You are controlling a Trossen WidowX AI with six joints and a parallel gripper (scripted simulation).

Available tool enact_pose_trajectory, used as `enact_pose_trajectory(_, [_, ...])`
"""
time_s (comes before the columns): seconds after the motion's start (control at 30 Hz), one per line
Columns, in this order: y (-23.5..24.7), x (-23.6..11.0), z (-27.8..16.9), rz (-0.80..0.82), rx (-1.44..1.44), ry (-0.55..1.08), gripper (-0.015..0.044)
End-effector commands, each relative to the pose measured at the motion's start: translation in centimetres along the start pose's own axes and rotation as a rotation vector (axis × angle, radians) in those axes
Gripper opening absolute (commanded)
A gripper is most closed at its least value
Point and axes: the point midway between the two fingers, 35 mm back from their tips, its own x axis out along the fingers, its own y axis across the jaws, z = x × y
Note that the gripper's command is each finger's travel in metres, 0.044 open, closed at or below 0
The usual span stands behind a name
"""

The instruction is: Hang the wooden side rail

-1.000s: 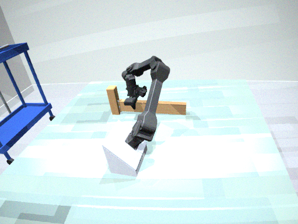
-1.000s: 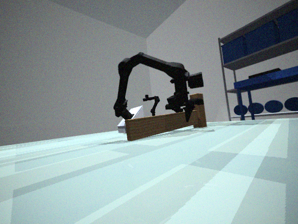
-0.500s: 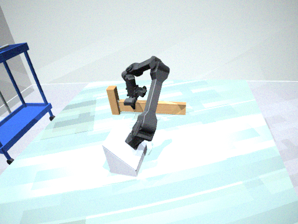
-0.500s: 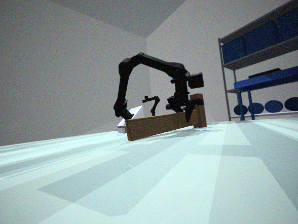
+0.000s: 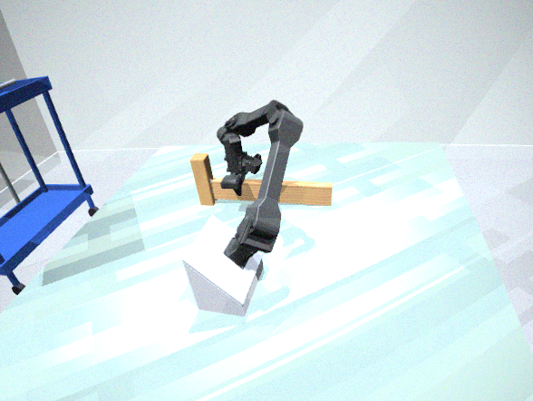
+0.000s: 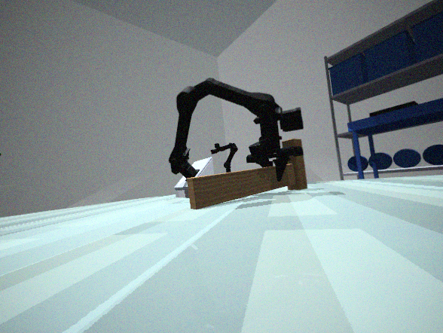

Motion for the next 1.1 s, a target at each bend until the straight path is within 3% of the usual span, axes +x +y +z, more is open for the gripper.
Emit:
enact_pose_trajectory(0.0, [0.07, -0.22, -0.26, 0.007, 0.002, 0.003, 0.0])
enact_pose_trajectory(1.07, [0.08, -0.19, -0.55, 0.007, 0.002, 0.003, 0.0])
